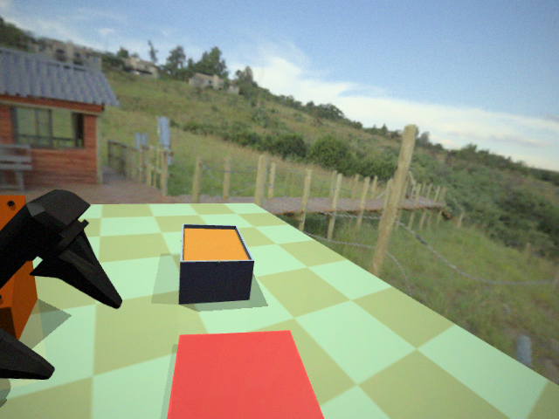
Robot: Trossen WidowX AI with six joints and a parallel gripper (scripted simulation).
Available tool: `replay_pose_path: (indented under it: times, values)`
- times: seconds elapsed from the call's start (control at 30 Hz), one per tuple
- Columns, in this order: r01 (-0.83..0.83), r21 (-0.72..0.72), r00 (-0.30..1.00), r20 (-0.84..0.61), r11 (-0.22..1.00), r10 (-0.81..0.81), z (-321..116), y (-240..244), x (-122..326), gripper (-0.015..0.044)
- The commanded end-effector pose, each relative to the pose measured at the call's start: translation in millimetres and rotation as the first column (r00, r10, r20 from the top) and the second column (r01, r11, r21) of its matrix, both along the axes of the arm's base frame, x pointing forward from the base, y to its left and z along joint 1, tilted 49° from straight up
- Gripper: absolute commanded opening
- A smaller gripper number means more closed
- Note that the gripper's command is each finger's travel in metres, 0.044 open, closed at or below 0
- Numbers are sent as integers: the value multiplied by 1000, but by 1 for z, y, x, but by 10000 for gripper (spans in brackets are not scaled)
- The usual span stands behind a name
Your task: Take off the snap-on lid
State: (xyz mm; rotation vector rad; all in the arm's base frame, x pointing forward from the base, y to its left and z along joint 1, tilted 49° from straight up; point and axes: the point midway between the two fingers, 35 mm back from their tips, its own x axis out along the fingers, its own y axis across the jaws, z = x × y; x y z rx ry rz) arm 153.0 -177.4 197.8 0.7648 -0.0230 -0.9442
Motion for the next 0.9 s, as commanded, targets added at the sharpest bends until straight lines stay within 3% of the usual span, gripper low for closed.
replay_pose_path:
  times: [0.0, 0.87]
  values:
    - [7, 0, 1000, 4, 1000, -7, 5, 6, -2, 440]
    - [7, 1, 1000, 4, 1000, -7, 7, 10, -2, 440]
